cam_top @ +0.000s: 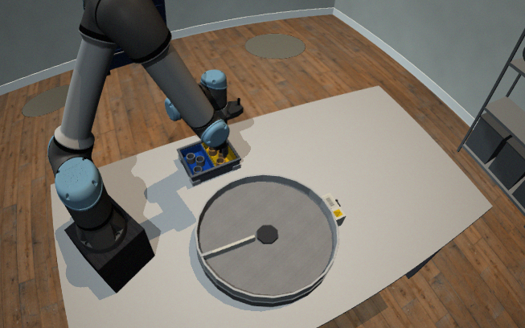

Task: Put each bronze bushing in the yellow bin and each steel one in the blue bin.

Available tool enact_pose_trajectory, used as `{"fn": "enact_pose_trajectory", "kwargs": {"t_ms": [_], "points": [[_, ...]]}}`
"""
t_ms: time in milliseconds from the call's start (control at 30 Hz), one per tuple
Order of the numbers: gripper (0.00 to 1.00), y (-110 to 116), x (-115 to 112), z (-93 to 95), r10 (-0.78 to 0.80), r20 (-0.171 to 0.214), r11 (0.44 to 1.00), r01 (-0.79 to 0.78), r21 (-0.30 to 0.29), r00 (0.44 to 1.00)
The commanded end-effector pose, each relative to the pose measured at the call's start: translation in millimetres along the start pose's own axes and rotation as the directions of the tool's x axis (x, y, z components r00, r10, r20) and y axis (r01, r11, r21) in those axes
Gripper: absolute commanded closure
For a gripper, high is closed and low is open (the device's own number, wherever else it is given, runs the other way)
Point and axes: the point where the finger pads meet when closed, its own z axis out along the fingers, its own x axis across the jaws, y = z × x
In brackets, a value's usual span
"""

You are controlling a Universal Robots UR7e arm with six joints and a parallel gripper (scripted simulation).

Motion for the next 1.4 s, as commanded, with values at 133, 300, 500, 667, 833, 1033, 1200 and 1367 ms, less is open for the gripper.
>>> {"fn": "enact_pose_trajectory", "kwargs": {"t_ms": [133,300,500,667,833,1033,1200,1367], "points": [[0.58,-0.5,-0.1,-3.1,0.000,0.000,1.000,0.000,0.002,1.000],[0.58,-0.5,-0.1,-4.4,0.000,0.000,1.000,0.000,0.002,1.000],[0.58,-0.5,-0.1,-6.9,0.000,0.000,1.000,0.000,0.001,1.000],[0.58,-0.5,-0.1,-6.9,0.000,0.000,1.000,0.000,0.001,1.000],[0.58,-0.5,-0.1,-26.1,0.000,0.000,1.000,0.000,0.002,1.000],[0.58,-0.4,-0.1,-55.2,0.000,0.000,1.000,0.000,0.002,1.000],[0.58,-0.4,-0.1,-84.4,0.000,0.000,1.000,0.000,0.002,1.000],[0.58,-0.4,-0.1,-103.8,0.000,0.000,1.000,0.000,0.001,1.000]]}}
